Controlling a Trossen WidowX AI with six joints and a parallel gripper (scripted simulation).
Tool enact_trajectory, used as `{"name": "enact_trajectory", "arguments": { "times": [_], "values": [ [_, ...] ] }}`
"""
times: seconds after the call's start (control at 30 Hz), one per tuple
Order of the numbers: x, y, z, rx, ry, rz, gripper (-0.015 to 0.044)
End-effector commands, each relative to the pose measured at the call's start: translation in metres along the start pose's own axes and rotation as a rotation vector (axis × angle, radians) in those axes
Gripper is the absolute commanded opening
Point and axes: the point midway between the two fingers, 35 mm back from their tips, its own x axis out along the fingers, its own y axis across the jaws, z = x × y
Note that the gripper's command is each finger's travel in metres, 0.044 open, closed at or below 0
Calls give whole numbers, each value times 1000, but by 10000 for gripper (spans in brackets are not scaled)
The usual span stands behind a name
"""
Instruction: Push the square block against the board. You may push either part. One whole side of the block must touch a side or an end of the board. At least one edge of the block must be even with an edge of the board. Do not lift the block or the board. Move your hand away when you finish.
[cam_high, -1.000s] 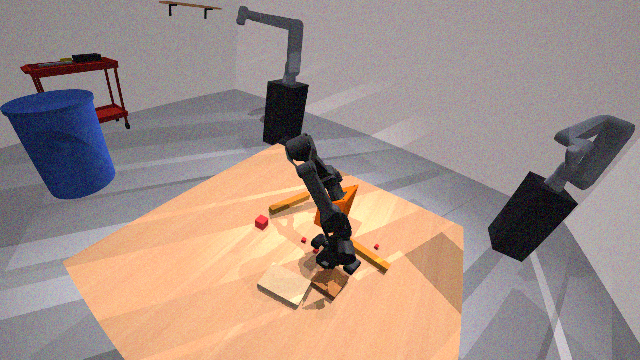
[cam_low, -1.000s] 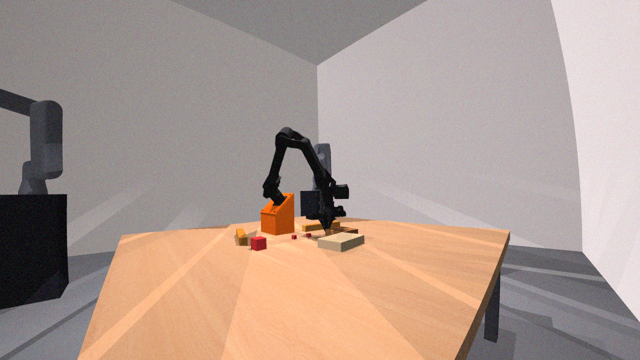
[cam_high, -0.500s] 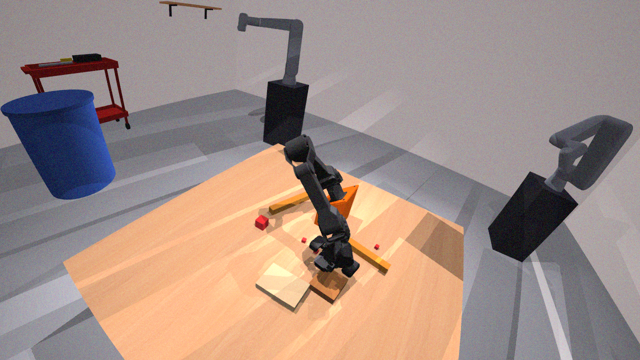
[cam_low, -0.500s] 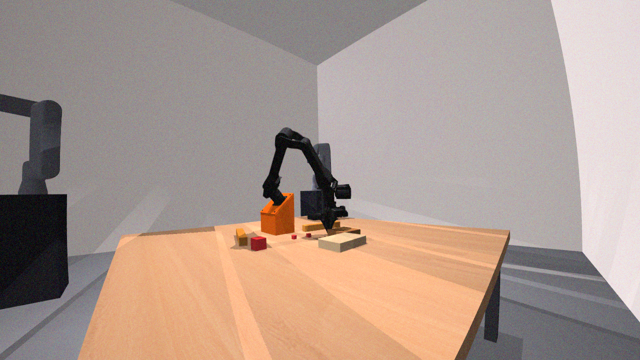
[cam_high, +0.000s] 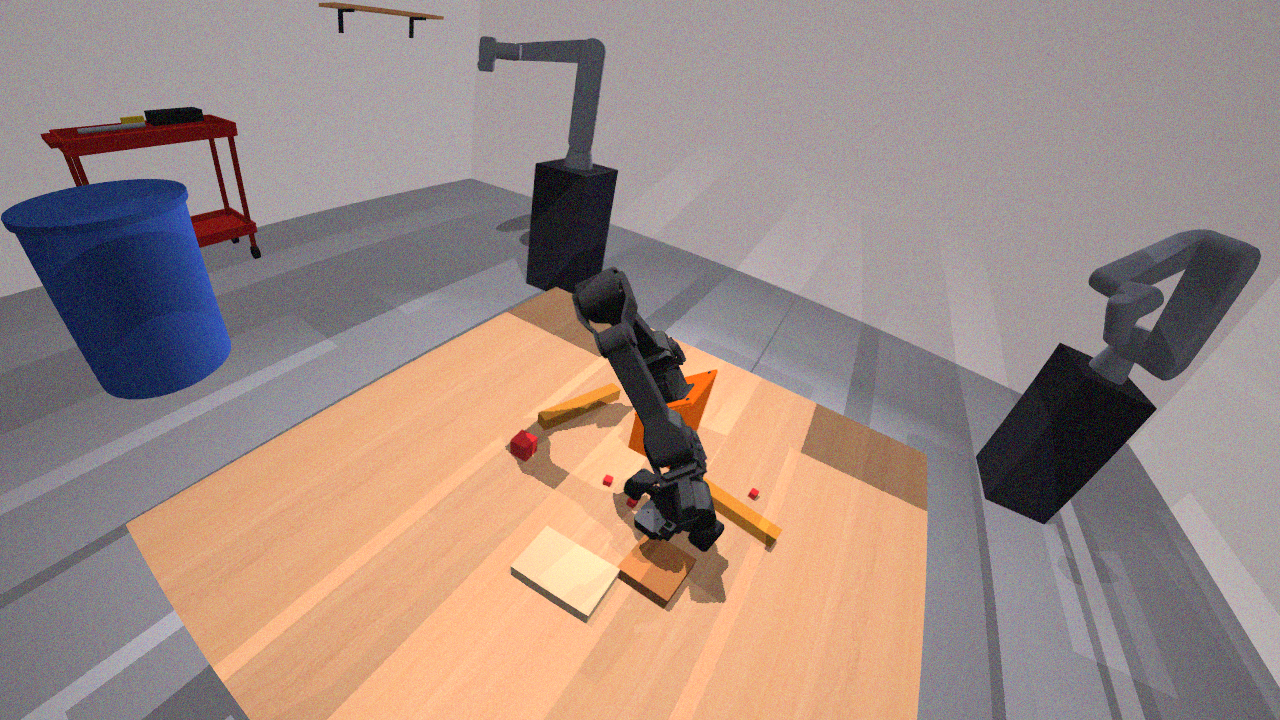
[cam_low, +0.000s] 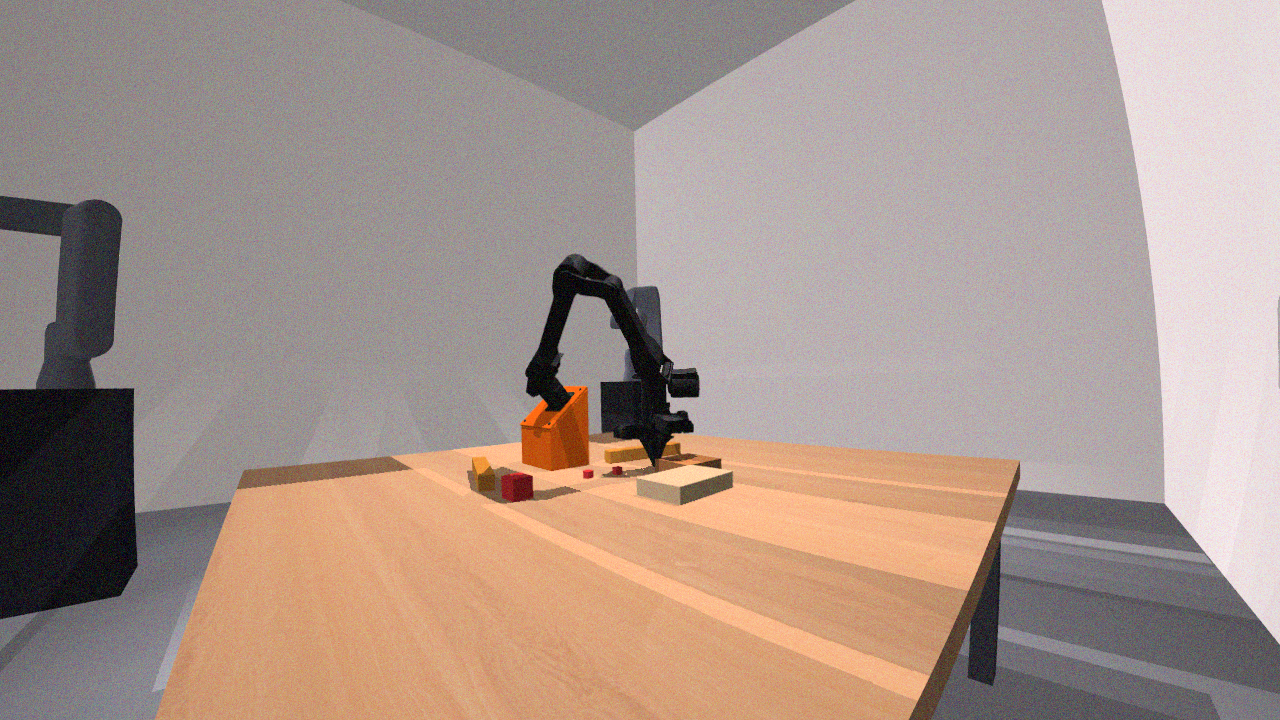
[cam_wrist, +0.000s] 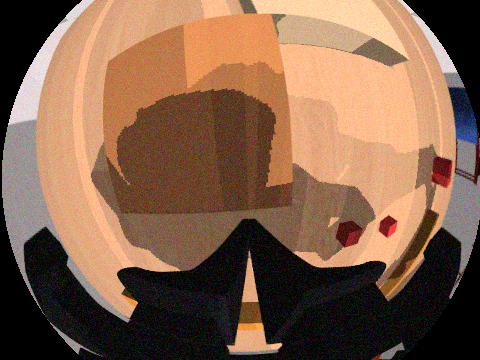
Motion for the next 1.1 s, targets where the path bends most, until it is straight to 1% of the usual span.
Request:
{"name": "enact_trajectory", "arguments": {
  "times": [0.0,0.57,0.63,0.73,0.77,0.97,1.07],
  "values": [
    [1,0,-8,3,5,0,0],
    [2,-2,-35,3,6,-4,0],
    [-8,0,-29,0,2,-2,0],
    [-45,1,-29,3,5,-1,0],
    [-52,0,-29,3,6,-2,0],
    [-54,0,-28,4,6,-1,0],
    [-58,6,-11,5,12,15,0]
  ]
}}
